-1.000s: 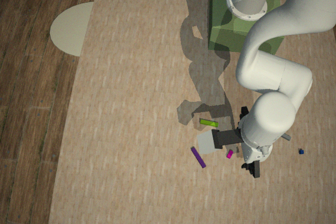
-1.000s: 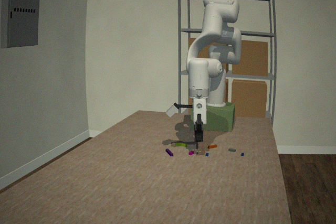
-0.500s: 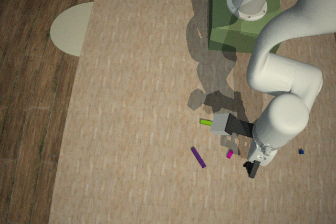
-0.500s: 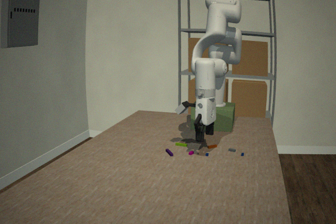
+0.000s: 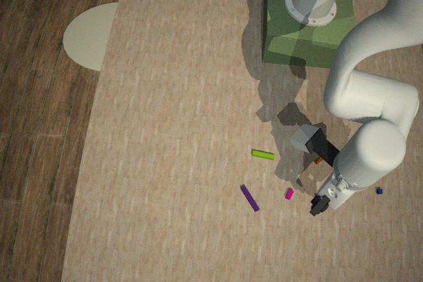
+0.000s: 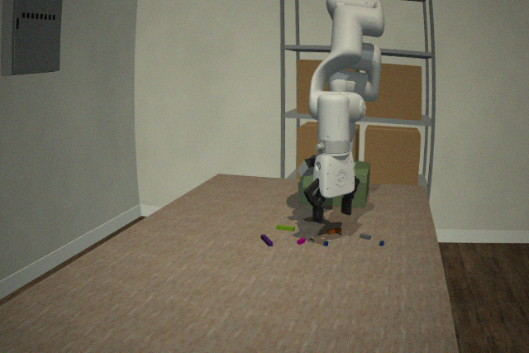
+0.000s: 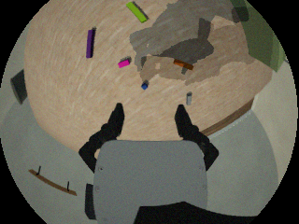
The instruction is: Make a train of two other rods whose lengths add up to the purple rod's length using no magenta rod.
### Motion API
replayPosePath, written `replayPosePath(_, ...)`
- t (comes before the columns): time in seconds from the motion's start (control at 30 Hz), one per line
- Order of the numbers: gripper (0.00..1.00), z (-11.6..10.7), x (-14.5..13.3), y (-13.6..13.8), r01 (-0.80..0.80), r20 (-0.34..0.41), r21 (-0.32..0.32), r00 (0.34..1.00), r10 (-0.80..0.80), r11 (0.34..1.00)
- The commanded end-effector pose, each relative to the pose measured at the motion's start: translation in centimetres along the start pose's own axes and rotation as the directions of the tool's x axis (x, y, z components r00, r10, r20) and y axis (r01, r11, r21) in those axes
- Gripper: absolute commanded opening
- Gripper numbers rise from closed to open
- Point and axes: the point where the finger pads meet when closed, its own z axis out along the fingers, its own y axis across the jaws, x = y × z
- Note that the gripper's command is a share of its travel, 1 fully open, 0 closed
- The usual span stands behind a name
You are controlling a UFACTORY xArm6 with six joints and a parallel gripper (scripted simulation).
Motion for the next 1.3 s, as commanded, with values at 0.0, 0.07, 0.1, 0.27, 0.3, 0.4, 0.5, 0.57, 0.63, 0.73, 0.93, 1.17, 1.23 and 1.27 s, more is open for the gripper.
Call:
replayPosePath(0.0, 1.0, -0.1, -0.8, 0.5, -0.163, -0.024, 0.018, 0.986, 0.164, 0.986)
replayPosePath(0.07, 1.0, -0.1, -1.0, 0.7, -0.226, -0.022, 0.02, 0.974, 0.226, 0.974)
replayPosePath(0.1, 1.0, -0.1, -1.2, 0.8, -0.257, -0.022, 0.02, 0.966, 0.257, 0.966)
replayPosePath(0.27, 1.0, -0.2, -1.7, 1.3, -0.387, -0.019, 0.023, 0.922, 0.388, 0.922)
replayPosePath(0.3, 1.0, -0.2, -1.9, 1.5, -0.427, -0.018, 0.024, 0.904, 0.427, 0.904)
replayPosePath(0.4, 1.0, -0.2, -2.2, 1.8, -0.499, -0.016, 0.025, 0.866, 0.499, 0.866)
replayPosePath(0.5, 1.0, -0.2, -2.6, 2.2, -0.58, -0.013, 0.027, 0.814, 0.581, 0.814)
replayPosePath(0.57, 1.0, -0.2, -2.9, 2.5, -0.631, -0.011, 0.028, 0.776, 0.631, 0.775)
replayPosePath(0.63, 1.0, -0.2, -3.1, 2.7, -0.679, -0.009, 0.028, 0.734, 0.679, 0.734)
replayPosePath(0.73, 1.0, -0.2, -3.5, 3.1, -0.746, -0.007, 0.029, 0.666, 0.746, 0.665)
replayPosePath(0.93, 1.0, -0.2, -4.1, 3.8, -0.846, -0.002, 0.03, 0.532, 0.847, 0.532)
replayPosePath(1.17, 1.0, -0.2, -5.0, 4.8, -0.943, 0.005, 0.029, 0.331, 0.944, 0.331)
replayPosePath(1.23, 1.0, -0.2, -5.2, 5.0, -0.962, 0.007, 0.029, 0.27, 0.963, 0.27)
replayPosePath(1.27, 1.0, -0.2, -5.3, 5.2, -0.971, 0.008, 0.029, 0.239, 0.971, 0.239)
